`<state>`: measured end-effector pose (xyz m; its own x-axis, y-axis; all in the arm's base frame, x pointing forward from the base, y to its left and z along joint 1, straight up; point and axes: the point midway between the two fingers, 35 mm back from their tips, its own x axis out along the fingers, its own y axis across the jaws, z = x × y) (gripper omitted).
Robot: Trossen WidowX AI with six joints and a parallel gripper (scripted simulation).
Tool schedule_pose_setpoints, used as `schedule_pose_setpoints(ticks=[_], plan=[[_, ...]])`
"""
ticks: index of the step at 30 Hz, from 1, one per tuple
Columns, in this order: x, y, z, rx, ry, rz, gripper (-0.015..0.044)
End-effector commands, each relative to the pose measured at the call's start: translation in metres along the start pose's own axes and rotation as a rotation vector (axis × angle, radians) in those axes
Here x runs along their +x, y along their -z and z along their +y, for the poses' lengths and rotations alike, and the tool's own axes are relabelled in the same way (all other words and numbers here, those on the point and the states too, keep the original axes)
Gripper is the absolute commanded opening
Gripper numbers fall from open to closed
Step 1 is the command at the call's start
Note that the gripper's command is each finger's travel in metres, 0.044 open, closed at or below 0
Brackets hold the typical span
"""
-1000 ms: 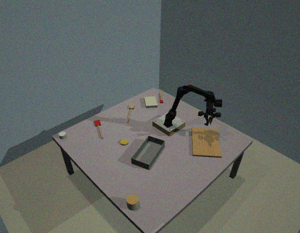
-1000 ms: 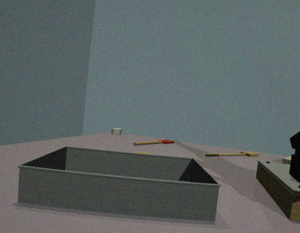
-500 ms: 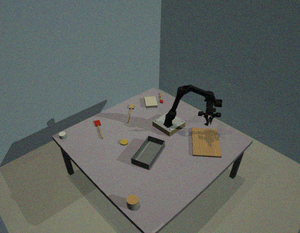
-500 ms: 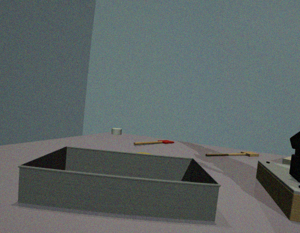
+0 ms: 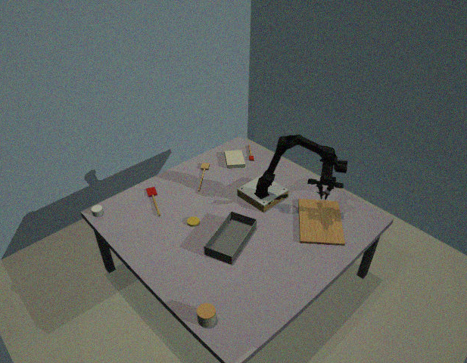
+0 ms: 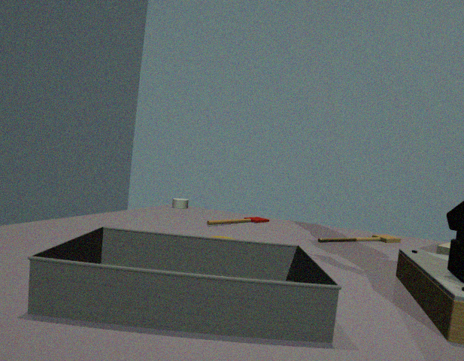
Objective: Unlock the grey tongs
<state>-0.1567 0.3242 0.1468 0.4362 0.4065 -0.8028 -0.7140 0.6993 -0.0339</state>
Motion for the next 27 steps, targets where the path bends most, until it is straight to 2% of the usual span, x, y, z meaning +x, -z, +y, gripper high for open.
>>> schedule_pose_setpoints(ticks=[1,19,27], plan=[[0.01,0.002,0.001,-0.005,0.006,0.097,-0.015],[0.045,0.013,0.007,0.0,-0.065,0.609,-0.015],[0.046,0.013,0.008,0.002,-0.072,0.626,-0.015]])
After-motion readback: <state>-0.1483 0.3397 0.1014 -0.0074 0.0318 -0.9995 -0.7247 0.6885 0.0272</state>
